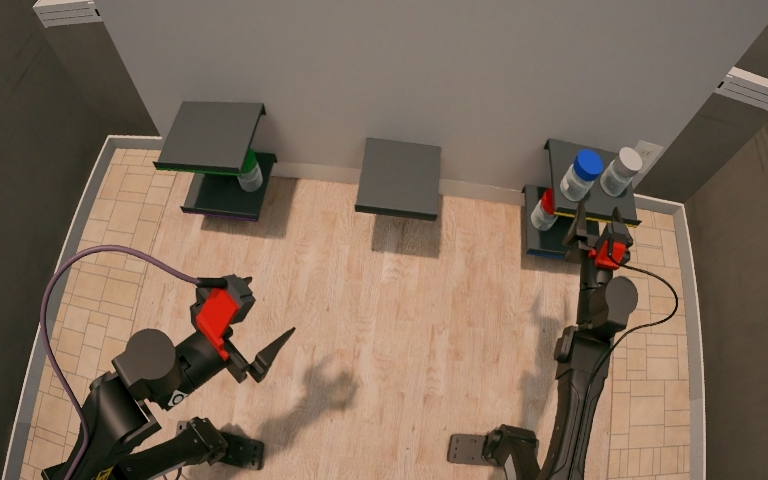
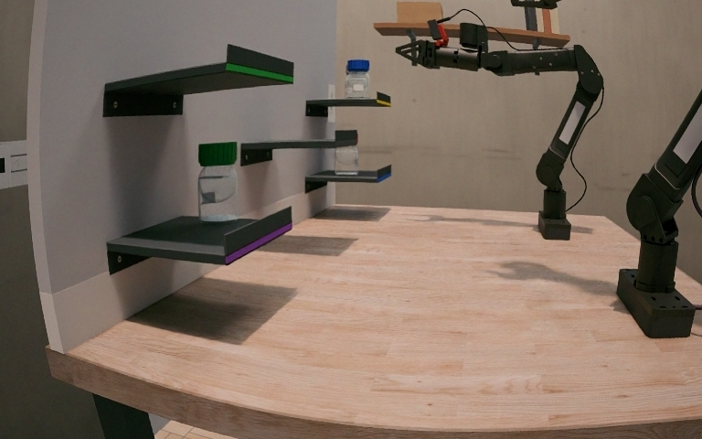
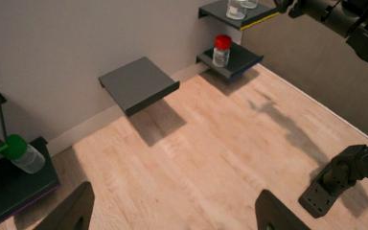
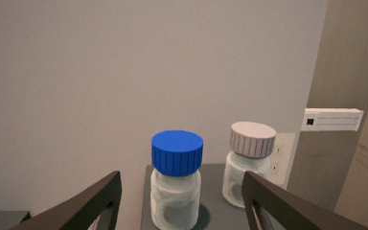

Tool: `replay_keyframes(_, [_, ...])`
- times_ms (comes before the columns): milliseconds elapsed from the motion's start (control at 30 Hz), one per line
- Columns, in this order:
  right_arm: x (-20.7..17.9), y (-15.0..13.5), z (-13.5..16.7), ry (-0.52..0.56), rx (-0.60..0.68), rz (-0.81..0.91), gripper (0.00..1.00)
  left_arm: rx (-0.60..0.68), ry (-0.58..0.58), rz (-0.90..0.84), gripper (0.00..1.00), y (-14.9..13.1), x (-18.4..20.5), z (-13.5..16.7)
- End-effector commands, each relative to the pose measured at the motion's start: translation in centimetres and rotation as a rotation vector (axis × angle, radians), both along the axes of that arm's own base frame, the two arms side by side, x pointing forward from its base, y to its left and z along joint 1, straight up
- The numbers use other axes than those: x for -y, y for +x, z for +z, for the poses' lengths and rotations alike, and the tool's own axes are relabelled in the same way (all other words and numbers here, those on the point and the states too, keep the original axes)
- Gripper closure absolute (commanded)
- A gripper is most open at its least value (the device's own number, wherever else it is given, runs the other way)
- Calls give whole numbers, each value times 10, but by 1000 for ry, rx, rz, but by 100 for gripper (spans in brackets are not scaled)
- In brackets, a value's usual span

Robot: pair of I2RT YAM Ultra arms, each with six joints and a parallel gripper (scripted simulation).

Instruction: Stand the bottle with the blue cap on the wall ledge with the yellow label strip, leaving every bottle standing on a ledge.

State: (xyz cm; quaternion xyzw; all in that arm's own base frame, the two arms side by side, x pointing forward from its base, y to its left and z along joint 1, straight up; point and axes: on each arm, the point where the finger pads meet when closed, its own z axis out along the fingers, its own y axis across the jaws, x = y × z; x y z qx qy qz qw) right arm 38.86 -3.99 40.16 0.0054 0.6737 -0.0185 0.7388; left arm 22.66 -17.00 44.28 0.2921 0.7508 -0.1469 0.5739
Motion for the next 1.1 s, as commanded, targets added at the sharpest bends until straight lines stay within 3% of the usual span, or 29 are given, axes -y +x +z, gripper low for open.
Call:
replay_keyframes(0, [-1,-4,13,-4,24,6,30,13,-10,-1,11,-7,-4,10])
replay_keyframes(67, [0,-3,11,-4,13,9,30,13,-10,-1,11,-7,-4,10])
replay_keyframes(167, [-1,-2,-1,6,-41,15,0,13,-10,-1,11,-7,-4,10])
replay_keyframes(400, [-2,-10,-33,44,-293,37,0,13,-10,-1,11,-7,-4,10])
replay_keyframes(533, [-2,-14,-31,57,-365,42,0,13,-10,-1,11,-7,-4,10])
replay_keyframes(1067, [0,-15,-11,55,-368,42,0,13,-10,-1,11,-7,-4,10])
